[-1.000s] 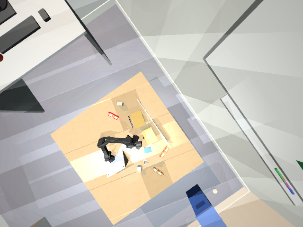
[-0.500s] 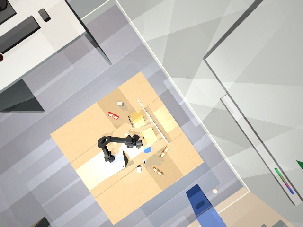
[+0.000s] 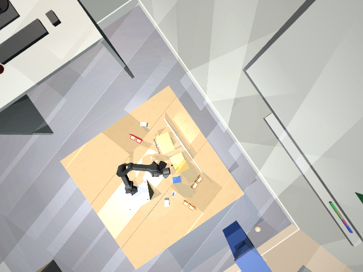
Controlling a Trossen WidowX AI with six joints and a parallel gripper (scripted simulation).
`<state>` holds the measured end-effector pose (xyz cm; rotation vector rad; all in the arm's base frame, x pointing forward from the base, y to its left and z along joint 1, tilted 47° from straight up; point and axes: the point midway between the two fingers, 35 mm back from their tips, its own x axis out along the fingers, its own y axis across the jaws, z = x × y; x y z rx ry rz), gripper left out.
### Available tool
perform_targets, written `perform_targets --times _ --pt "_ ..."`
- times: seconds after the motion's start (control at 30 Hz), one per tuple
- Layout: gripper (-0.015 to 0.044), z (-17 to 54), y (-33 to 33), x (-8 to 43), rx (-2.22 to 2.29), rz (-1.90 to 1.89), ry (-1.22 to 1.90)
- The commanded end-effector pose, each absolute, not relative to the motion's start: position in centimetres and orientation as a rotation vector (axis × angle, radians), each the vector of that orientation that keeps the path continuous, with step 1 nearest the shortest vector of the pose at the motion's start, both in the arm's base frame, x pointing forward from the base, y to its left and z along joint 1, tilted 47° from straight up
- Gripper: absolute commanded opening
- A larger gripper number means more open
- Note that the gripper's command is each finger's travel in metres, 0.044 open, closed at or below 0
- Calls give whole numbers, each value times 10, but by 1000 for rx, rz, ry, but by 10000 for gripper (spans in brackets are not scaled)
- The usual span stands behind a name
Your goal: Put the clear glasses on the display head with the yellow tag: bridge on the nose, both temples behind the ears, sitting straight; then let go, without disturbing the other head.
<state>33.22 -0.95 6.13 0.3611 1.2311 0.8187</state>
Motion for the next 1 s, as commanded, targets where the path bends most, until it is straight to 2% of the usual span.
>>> perform_targets --times 0.0,0.17,0.43,0.97 --pt "34 61 -10 332 361 818 1230" --pt "0 61 -10 332 361 818 1230" --pt "0 66 -16 333 360 817 1231" --pt "0 117 -73 326 365 813 1236"
